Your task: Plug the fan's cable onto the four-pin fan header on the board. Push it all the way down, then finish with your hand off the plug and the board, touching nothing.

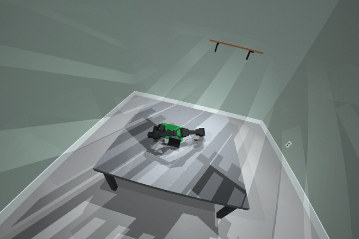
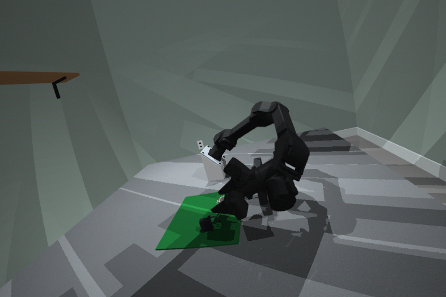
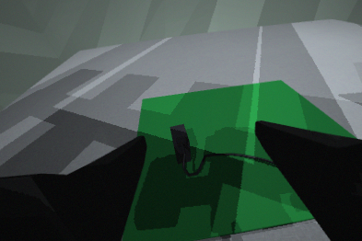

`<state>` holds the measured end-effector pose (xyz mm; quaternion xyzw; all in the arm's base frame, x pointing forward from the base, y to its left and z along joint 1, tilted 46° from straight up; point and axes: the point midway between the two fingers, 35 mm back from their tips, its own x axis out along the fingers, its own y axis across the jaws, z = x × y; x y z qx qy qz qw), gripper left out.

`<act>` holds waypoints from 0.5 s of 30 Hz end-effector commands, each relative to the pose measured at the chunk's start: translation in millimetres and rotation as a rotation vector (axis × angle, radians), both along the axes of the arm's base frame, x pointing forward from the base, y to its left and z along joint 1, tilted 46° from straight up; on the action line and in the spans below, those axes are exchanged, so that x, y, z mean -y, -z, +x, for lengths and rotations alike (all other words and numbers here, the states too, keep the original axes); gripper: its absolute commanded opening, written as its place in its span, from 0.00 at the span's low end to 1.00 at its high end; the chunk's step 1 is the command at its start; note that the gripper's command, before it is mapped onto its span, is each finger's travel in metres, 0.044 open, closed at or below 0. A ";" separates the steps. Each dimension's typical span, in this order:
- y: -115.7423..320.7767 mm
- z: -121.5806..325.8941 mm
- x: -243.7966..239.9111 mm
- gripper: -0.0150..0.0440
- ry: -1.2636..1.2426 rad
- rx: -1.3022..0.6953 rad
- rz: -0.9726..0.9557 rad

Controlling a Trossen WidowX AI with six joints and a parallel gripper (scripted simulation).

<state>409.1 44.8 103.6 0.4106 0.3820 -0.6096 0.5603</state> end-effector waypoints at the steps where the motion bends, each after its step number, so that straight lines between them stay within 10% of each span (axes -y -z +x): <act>1: 7.0 -4.8 4.8 1.00 0.003 -0.050 0.093; 15: 12.8 -10.1 16.2 1.00 0.016 -0.112 0.427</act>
